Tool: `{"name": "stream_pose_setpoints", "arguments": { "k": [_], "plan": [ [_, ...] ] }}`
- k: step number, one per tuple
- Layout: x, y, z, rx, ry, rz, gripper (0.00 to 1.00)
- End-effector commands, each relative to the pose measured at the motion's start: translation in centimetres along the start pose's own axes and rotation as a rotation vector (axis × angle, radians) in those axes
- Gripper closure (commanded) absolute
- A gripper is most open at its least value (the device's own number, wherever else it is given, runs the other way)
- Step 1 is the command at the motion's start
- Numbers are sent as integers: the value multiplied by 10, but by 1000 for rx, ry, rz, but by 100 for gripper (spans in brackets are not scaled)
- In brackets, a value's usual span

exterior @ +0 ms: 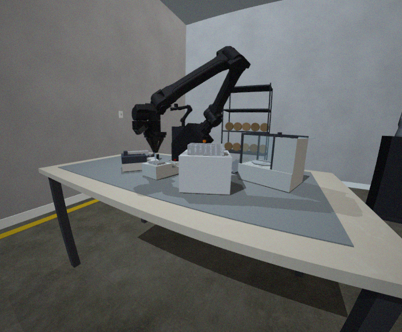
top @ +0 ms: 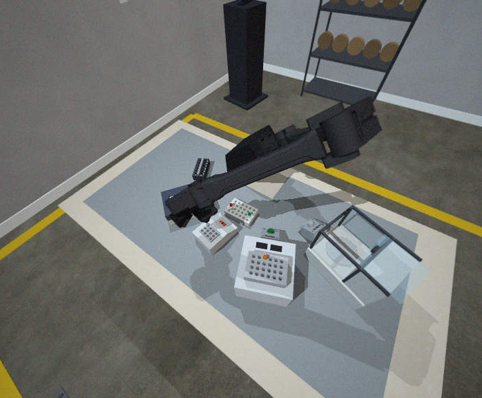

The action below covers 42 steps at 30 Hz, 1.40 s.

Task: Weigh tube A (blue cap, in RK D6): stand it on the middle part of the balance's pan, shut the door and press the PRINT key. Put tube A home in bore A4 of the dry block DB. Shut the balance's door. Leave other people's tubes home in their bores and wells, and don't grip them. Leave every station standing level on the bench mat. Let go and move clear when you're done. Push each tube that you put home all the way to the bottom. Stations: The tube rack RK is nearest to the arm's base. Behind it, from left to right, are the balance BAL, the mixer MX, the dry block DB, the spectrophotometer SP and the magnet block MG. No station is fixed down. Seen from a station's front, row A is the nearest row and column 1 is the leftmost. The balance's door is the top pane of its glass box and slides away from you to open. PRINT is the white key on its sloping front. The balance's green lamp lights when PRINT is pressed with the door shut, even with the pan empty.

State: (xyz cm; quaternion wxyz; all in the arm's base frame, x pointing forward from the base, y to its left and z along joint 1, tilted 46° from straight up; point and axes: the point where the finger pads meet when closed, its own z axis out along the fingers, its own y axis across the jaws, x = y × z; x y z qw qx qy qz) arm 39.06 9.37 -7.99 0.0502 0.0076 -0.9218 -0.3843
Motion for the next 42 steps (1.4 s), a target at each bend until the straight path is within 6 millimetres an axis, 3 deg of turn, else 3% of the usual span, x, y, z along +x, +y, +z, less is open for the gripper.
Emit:
{"name": "stream_pose_setpoints", "arguments": {
  "k": [1,18,21,24,25,37,41,42],
  "plan": [
    [-9,1,-5,2,-24,-4,91],
    [-9,0,-5,2,-24,-4,91],
    [1,1,9,0,1,5,91],
    [1,1,10,-1,2,6,91],
    [-10,3,4,1,-20,-9,91],
    [2,1,17,-1,4,8,91],
    [-2,2,17,0,-2,2,91],
    [-6,2,7,0,-26,1,91]
  ]
}}
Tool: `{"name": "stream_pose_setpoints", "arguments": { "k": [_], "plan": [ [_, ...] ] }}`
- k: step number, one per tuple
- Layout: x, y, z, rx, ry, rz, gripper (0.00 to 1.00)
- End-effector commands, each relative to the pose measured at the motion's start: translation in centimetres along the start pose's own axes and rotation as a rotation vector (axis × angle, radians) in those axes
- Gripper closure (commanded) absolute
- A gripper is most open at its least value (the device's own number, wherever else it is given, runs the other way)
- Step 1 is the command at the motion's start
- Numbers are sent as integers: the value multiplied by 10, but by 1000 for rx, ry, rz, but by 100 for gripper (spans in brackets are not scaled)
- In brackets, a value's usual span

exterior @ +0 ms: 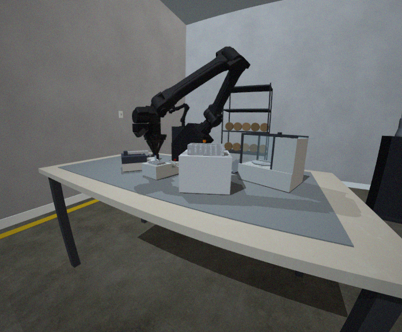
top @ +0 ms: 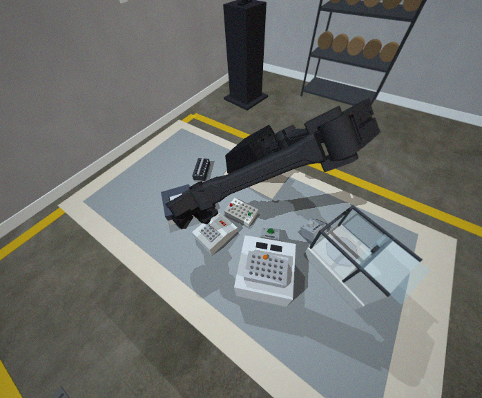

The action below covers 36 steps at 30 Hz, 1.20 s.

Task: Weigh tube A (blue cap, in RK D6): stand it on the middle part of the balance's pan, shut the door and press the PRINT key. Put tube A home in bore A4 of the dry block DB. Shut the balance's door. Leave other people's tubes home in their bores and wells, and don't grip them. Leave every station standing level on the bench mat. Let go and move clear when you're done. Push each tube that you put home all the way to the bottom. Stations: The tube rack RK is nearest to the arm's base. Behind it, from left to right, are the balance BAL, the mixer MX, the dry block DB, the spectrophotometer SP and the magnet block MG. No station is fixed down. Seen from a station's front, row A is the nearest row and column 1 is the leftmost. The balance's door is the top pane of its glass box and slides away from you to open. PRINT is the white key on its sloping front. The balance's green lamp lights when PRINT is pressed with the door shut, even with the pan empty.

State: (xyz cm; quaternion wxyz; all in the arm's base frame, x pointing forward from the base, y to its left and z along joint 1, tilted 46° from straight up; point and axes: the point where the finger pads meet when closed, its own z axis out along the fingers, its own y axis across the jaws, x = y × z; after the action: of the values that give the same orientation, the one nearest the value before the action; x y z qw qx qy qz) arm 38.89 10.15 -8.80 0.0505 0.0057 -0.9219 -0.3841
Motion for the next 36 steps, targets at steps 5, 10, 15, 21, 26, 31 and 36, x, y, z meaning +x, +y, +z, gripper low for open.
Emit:
{"name": "stream_pose_setpoints", "arguments": {
  "k": [5,10,15,21,26,31,36],
  "plan": [
    [-3,4,5,0,-6,-6,91],
    [0,1,11,-1,3,4,91],
    [-1,4,10,0,-5,-3,91],
    [1,1,16,-1,4,4,91],
    [-1,3,16,-1,-2,0,91],
    [-2,3,18,0,-4,-2,91],
    [-2,3,18,0,-8,0,91]
  ]
}}
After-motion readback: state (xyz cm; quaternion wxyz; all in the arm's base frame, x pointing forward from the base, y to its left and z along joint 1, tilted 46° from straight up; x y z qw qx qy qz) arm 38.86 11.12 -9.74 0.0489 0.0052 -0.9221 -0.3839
